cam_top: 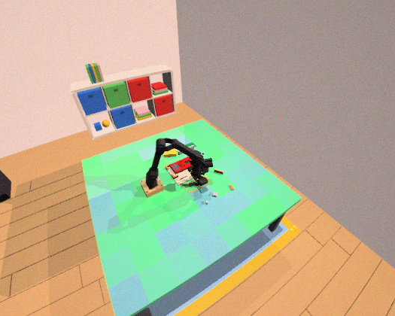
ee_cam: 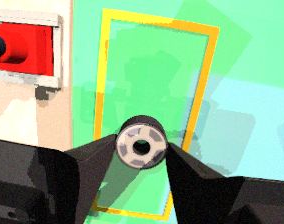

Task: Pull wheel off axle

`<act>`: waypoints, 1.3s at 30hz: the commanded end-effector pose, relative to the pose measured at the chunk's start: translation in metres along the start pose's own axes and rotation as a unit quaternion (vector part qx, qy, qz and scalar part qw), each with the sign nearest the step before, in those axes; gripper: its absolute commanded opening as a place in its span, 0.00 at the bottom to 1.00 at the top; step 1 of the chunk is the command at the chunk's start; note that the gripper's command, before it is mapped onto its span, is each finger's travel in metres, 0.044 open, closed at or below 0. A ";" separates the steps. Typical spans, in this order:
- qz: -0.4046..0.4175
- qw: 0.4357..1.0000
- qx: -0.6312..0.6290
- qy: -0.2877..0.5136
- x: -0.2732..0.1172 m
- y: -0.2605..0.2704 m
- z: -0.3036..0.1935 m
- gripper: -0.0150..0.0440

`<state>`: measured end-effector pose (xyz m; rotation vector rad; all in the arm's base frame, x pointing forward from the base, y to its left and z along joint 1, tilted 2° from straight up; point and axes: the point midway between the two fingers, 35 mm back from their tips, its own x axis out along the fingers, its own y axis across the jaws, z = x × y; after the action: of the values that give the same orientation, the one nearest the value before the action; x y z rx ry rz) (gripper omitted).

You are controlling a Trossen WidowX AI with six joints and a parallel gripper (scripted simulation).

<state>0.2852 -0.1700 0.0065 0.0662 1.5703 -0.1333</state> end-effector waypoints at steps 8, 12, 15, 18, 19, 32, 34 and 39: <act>0.000 1.000 0.000 0.001 -0.007 0.000 0.001 0.76; -0.001 1.000 -0.002 -0.002 -0.047 0.000 0.001 0.76; -0.002 1.000 -0.002 -0.003 -0.060 0.000 0.000 0.76; -0.002 1.000 -0.002 -0.003 -0.060 0.000 0.000 0.76; -0.002 1.000 -0.003 -0.006 -0.055 0.001 -0.001 0.81; 0.000 1.000 -0.002 0.000 -0.105 0.036 -0.082 1.00; 0.000 1.000 -0.002 0.000 -0.105 0.036 -0.082 1.00; 0.000 1.000 -0.002 0.000 -0.105 0.036 -0.082 1.00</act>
<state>0.2115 -0.1207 0.1100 0.0590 1.5675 -0.1278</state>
